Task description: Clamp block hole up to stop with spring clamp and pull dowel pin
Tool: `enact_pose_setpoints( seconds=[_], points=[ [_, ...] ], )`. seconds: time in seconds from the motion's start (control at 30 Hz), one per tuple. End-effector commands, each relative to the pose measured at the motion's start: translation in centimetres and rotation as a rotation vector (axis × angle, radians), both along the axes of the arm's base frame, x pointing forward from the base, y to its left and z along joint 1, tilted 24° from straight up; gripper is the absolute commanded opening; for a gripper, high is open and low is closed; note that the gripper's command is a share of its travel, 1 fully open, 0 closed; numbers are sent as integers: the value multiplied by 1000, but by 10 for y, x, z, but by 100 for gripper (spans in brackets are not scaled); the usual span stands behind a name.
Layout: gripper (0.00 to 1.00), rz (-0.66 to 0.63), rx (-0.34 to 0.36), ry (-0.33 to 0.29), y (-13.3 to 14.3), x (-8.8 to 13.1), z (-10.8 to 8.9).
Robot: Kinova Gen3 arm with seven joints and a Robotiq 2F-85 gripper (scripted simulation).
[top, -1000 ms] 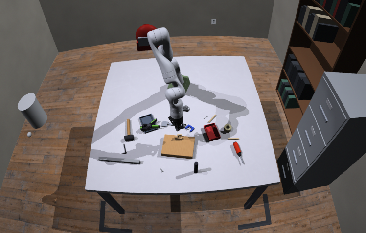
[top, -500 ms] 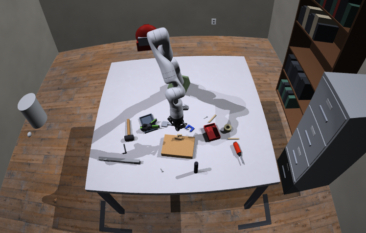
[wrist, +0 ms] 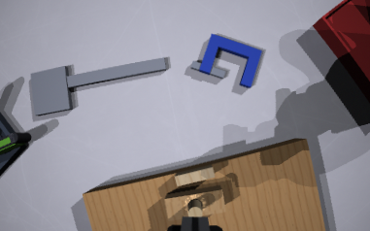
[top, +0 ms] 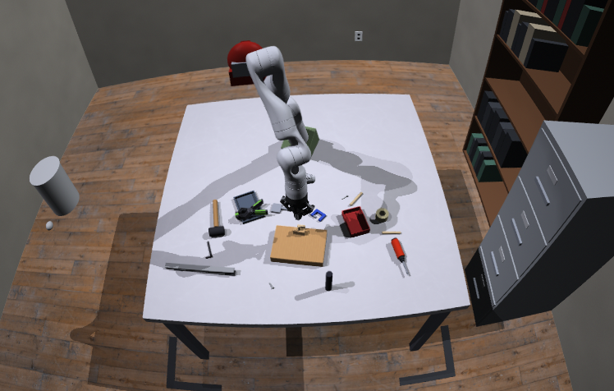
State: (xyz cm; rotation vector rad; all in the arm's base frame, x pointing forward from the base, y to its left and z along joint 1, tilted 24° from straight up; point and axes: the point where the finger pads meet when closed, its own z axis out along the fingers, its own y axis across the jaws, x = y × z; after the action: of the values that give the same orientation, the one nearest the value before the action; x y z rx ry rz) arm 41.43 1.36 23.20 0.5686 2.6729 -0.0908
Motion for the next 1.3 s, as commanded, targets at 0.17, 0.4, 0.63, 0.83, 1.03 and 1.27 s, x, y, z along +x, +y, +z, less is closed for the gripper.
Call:
enact_pose_setpoints(
  seconds=[0.17,0.4,0.63,0.83,1.03,1.27],
  points=[
    [10,56,-22,7,0,0,1],
    [10,83,-33,11,0,0,1],
    [10,113,-45,15,0,0,1],
    [10,127,-51,17,0,0,1],
    [10,143,-58,20,0,0,1],
    [10,155,-63,21,0,0,1]
  ],
)
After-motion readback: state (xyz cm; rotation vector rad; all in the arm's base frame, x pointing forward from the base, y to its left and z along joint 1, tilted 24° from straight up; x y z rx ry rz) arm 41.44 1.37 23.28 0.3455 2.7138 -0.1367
